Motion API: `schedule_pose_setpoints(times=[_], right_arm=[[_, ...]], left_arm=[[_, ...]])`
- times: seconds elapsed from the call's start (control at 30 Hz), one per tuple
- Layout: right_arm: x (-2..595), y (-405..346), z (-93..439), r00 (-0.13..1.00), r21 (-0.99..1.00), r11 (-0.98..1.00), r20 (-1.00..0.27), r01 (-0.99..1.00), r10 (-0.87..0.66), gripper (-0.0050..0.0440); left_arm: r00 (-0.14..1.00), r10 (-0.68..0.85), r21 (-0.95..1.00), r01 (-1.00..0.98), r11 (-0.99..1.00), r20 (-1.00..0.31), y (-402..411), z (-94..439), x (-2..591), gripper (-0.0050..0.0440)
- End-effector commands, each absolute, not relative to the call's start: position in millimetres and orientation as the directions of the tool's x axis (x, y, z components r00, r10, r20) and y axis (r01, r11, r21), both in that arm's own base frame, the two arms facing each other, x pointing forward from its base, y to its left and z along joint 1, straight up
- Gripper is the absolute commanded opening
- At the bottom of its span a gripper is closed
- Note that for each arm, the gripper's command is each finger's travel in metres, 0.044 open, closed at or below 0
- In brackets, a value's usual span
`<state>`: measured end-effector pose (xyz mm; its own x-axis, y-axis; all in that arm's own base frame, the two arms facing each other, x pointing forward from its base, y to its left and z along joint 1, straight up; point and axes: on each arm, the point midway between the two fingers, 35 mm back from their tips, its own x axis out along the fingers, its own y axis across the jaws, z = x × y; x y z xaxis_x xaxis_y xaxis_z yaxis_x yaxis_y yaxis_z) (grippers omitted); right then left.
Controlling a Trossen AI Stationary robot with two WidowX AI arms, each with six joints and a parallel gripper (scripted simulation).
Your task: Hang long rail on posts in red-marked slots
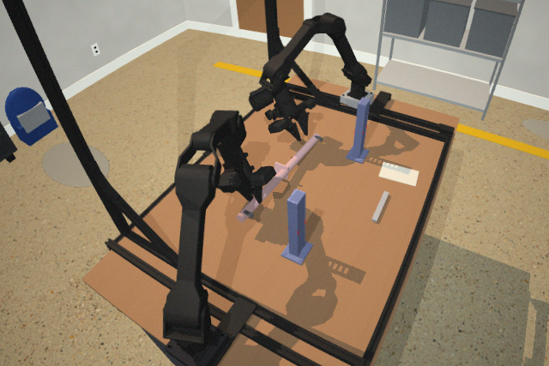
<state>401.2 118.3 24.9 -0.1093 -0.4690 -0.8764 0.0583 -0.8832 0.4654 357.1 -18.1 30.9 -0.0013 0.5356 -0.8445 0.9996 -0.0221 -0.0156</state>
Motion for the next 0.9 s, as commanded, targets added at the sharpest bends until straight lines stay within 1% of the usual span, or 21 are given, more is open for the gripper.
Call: schedule_pose_setpoints(times=[0.0,0.4,0.47,0.87], right_arm=[[402.3,117.7,25.9,-0.105,0.469,-0.881,-0.875,0.057,-0.473,0.0],[402.3,117.7,25.9,-0.105,0.469,-0.881,-0.875,0.057,-0.473,0.0],[402.3,117.7,25.9,-0.105,0.469,-0.881,-0.875,0.057,-0.473,0.0],[402.3,117.7,25.9,-0.105,0.469,-0.881,-0.875,0.057,-0.473,0.0]], left_arm=[[-0.008,0.543,-0.079,0.991,-0.108,-0.84,-17.6,28.2,357.1,0.016],[-0.013,0.553,-0.261,0.891,-0.372,-0.833,-16.9,25.6,357.7,0.016],[-0.013,0.553,-0.261,0.891,-0.372,-0.833,-16.9,25.6,357.7,0.016],[-0.018,0.562,-0.417,0.69,-0.591,-0.827,-16.2,23.0,358.2,0.016]])
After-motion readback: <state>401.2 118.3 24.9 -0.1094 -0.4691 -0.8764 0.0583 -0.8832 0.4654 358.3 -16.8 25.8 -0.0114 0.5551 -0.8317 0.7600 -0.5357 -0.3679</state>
